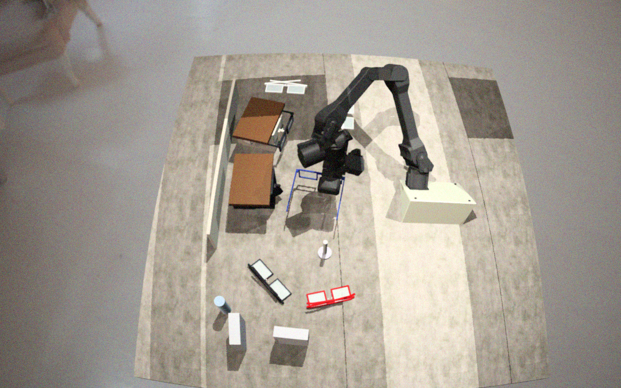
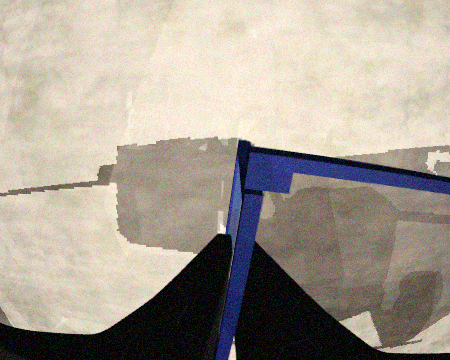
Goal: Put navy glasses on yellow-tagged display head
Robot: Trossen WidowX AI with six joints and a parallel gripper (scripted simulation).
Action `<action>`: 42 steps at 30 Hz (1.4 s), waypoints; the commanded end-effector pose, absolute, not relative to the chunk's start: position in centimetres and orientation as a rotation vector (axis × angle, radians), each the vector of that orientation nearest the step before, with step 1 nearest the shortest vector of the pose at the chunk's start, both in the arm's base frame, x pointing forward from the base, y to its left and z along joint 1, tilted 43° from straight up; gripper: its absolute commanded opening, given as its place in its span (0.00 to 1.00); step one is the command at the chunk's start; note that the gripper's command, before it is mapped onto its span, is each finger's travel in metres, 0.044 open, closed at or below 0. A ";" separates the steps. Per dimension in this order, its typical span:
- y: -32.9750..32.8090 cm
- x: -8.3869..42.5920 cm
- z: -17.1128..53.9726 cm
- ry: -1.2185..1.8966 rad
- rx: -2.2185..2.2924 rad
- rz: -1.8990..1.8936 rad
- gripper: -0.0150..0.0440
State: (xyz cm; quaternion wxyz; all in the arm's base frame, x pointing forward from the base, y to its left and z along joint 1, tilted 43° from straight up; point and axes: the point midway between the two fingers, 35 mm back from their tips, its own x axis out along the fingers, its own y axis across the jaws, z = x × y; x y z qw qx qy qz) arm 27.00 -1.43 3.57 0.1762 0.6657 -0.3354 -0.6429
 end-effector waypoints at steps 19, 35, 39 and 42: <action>-2.8 26.7 2.3 -0.950 1.875 -1.816 0.25; -3.7 26.4 1.5 -0.953 1.873 -1.814 0.25; -3.4 26.5 1.7 -0.955 1.882 -1.817 0.43; -3.4 26.5 1.7 -0.955 1.882 -1.817 0.44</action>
